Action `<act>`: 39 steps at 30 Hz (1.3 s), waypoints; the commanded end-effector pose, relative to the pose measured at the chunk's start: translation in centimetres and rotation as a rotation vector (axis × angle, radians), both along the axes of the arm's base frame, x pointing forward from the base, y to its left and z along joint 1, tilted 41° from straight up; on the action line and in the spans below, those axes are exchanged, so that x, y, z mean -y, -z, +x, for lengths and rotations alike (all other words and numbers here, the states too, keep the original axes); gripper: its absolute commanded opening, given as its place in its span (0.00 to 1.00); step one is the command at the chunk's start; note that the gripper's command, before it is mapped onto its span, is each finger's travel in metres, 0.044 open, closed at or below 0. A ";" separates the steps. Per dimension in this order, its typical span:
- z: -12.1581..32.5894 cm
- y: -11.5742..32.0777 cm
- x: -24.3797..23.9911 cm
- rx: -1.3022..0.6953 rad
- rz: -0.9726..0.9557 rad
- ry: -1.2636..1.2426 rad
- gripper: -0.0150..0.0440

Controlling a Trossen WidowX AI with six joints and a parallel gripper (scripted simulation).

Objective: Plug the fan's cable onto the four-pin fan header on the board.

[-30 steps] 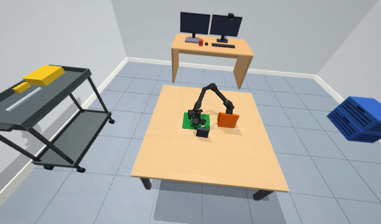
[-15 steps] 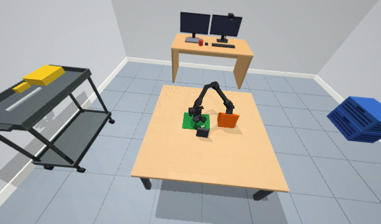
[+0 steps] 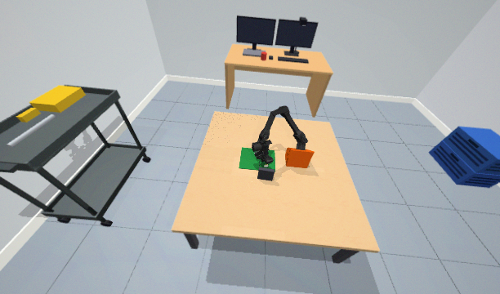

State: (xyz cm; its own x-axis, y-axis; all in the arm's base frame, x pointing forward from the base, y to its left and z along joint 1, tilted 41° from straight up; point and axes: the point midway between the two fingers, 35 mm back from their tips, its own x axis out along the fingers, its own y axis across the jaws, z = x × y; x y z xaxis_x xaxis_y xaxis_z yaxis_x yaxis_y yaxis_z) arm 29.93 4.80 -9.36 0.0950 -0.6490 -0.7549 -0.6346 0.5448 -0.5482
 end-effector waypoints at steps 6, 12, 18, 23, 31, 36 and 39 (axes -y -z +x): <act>-2.4 0.1 0.2 0.215 0.037 0.253 0.25; -3.7 0.2 0.4 0.333 0.054 0.392 0.25; -3.7 0.3 0.4 0.336 0.054 0.396 0.25; -3.3 0.2 0.1 0.346 0.056 0.407 0.25; -3.3 0.2 0.1 0.346 0.056 0.407 0.25; -3.1 0.2 0.1 0.342 0.055 0.402 0.25; -3.1 0.2 0.1 0.342 0.055 0.402 0.25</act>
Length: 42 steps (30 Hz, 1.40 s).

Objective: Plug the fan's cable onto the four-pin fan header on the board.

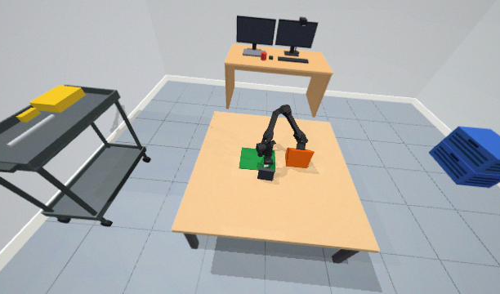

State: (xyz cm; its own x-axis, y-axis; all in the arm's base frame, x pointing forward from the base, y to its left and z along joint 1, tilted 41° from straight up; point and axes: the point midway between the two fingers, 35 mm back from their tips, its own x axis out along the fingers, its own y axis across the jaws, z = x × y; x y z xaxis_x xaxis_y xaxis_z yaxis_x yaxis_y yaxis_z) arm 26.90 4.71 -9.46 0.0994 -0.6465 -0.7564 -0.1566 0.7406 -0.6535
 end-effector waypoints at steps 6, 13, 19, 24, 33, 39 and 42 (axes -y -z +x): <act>0.2 1.6 1.2 -0.011 0.001 -0.003 0.25; 0.2 1.8 1.4 -0.011 0.001 -0.004 0.25; 0.2 1.8 1.4 -0.011 0.001 -0.004 0.25; 0.2 1.7 1.5 -0.014 0.000 -0.008 0.25; 0.4 1.6 1.6 -0.014 0.000 -0.008 0.25; 0.4 1.6 1.6 -0.013 0.000 -0.007 0.25; 0.4 1.6 1.6 -0.014 0.000 -0.007 0.25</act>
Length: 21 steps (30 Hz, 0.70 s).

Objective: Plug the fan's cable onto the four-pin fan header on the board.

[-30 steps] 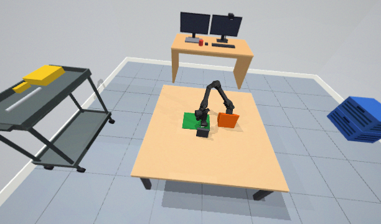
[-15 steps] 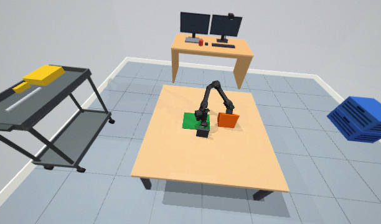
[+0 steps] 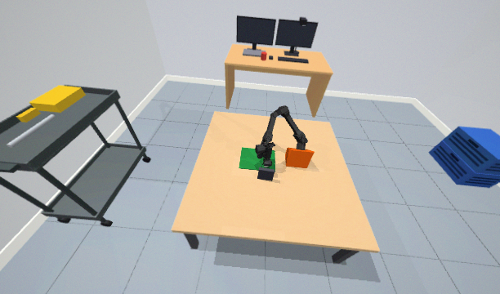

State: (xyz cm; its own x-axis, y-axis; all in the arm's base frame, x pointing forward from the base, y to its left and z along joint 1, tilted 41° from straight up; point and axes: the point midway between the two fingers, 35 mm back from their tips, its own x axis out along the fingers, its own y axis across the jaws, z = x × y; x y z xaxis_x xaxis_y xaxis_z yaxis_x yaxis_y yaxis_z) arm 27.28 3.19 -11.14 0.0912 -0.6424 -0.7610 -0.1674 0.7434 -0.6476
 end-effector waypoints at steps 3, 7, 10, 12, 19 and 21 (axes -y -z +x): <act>0.0 0.0 0.0 0.000 -0.005 -0.004 0.25; -0.1 0.0 0.0 0.000 -0.005 -0.004 0.25; -0.1 0.0 0.0 0.000 -0.005 -0.004 0.25; -0.1 0.0 0.1 0.000 -0.005 -0.004 0.25; 0.0 0.1 0.2 0.001 -0.005 -0.002 0.25; 0.0 0.2 0.2 0.001 -0.005 -0.002 0.25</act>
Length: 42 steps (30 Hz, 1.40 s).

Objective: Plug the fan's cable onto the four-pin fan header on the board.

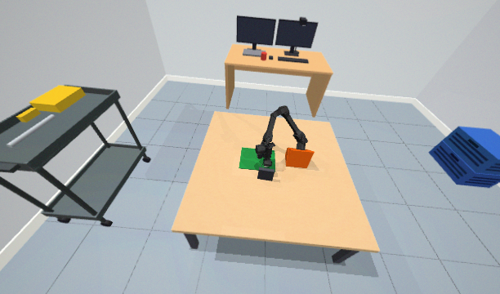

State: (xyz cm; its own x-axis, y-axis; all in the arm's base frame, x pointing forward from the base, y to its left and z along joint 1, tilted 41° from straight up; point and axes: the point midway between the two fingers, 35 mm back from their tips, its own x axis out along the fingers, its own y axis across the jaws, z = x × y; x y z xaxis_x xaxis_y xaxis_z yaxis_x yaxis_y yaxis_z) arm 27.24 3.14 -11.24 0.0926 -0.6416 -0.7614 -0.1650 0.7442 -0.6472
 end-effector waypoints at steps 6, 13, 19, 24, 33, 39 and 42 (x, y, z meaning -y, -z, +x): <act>0.0 0.2 0.2 -0.003 -0.006 -0.005 0.25; 0.0 0.3 0.3 -0.004 -0.007 -0.007 0.25; 0.0 0.4 0.4 -0.005 -0.007 -0.007 0.25; 0.0 0.4 0.5 -0.005 -0.007 -0.007 0.25; 0.0 0.5 0.5 -0.005 -0.007 -0.007 0.25; 0.0 0.7 0.7 -0.005 -0.007 -0.007 0.25; 0.1 0.9 0.9 -0.005 -0.007 -0.007 0.25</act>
